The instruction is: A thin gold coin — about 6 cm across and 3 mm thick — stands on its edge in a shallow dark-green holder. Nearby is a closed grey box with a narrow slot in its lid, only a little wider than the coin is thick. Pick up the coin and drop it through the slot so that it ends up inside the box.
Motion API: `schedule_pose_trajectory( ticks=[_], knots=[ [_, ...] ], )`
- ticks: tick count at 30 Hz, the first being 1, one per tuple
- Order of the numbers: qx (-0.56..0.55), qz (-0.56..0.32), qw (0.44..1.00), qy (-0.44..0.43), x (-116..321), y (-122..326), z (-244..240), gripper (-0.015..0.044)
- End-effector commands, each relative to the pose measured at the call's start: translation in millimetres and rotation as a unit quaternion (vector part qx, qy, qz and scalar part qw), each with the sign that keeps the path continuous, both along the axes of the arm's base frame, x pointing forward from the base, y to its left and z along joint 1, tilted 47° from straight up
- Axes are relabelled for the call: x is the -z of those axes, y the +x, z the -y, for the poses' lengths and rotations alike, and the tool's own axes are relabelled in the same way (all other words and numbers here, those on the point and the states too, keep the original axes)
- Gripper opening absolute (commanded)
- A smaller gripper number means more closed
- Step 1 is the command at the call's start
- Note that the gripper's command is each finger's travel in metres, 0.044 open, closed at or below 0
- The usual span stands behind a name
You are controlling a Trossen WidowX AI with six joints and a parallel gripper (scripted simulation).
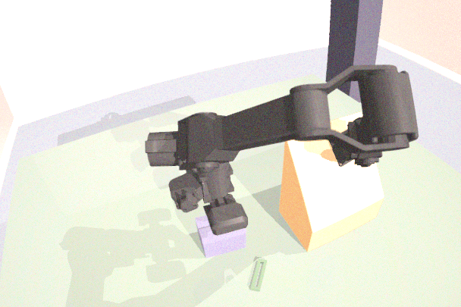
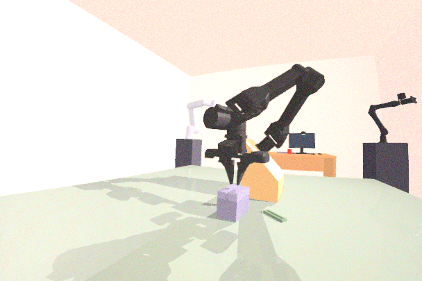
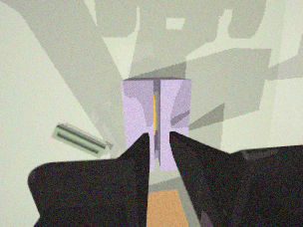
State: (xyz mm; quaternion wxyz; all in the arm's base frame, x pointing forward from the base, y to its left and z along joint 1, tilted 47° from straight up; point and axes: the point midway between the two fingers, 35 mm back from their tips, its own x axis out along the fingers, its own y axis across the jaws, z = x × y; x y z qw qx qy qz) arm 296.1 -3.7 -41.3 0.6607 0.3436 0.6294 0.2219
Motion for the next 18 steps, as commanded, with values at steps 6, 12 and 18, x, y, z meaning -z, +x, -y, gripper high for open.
schedule_pose_trajectory(
  ticks=[6, 12, 18],
  knots=[
    [0.0, 0.0, 1.0, 0.0, -0.1, 0.0, 0.3, 0.0161],
    [0.0, 0.0, 1.0, -0.001, -4.4, -0.6, 5.1, 0.0239],
    [0.0, 0.0, 1.0, -0.001, -12.0, -2.0, 13.4, 0.0397]
  ],
)
